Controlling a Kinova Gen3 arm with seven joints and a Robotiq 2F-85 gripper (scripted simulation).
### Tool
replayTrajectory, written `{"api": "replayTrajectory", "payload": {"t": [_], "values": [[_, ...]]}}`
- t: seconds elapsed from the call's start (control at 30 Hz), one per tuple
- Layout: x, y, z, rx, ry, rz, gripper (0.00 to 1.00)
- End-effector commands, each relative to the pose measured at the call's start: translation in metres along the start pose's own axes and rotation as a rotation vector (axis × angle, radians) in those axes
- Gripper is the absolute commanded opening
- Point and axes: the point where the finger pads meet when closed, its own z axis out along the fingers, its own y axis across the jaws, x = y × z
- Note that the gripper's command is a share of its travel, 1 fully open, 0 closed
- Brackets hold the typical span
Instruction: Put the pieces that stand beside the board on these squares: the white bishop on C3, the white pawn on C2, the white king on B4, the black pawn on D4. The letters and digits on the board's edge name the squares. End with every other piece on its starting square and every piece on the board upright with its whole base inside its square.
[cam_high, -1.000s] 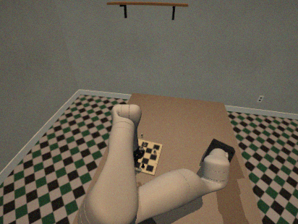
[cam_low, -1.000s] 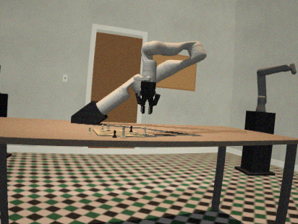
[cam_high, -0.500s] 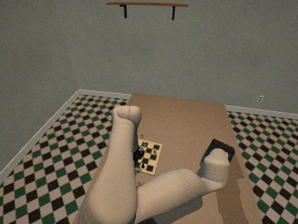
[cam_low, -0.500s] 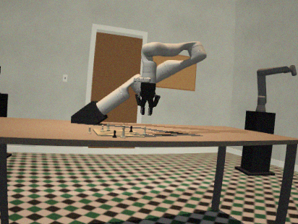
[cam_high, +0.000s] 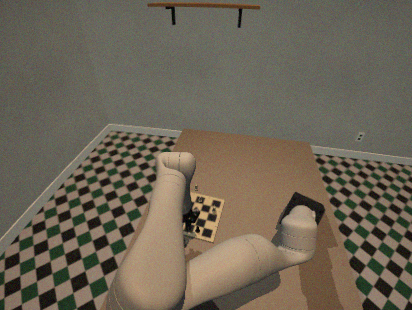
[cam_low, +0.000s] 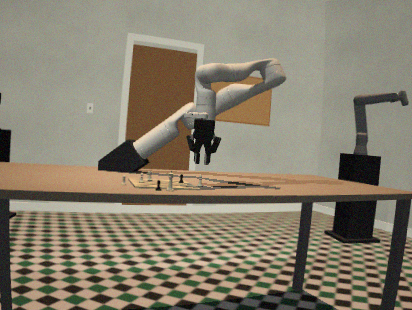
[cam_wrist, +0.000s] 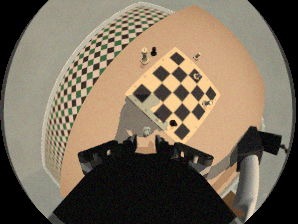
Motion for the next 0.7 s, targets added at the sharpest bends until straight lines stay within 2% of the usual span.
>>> {"api": "replayTrajectory", "payload": {"t": [0.0,0.67], "values": [[-0.001,0.001,0.005,-0.003,-0.004,0.001,0.37],[-0.001,0.001,0.026,-0.003,-0.004,0.001,0.37]]}}
